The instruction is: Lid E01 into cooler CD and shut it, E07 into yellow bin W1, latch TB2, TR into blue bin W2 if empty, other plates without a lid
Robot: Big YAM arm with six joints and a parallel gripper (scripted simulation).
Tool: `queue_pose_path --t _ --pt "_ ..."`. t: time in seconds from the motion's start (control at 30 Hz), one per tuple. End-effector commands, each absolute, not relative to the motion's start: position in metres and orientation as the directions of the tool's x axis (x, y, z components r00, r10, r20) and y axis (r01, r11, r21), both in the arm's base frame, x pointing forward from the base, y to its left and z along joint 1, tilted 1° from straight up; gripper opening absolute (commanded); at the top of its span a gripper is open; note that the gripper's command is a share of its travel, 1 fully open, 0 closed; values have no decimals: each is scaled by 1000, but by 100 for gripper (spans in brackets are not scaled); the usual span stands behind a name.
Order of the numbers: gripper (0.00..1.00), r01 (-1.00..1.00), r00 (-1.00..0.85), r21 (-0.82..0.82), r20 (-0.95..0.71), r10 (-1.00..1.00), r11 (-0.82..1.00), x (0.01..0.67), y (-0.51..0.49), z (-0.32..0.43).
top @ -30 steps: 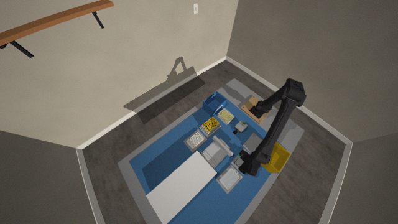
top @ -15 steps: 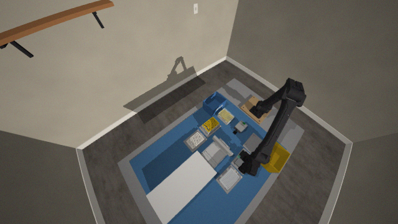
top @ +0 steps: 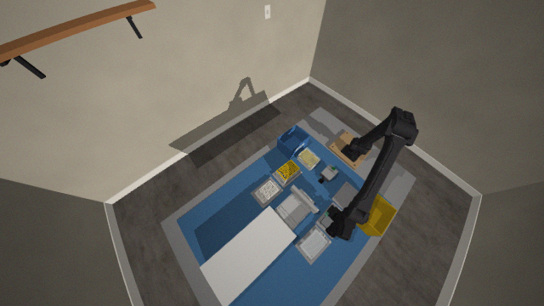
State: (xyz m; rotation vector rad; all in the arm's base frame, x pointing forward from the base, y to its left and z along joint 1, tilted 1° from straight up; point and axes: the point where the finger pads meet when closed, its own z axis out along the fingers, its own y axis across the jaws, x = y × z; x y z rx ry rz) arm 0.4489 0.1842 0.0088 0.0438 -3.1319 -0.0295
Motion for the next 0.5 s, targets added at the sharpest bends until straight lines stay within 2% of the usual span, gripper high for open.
queue_pose_path --t 0.0,0.47 --pt "0 -30 -999 35 -37 -29 999 464 191 25" --pt "0 -36 -998 42 -58 -34 998 469 196 41"
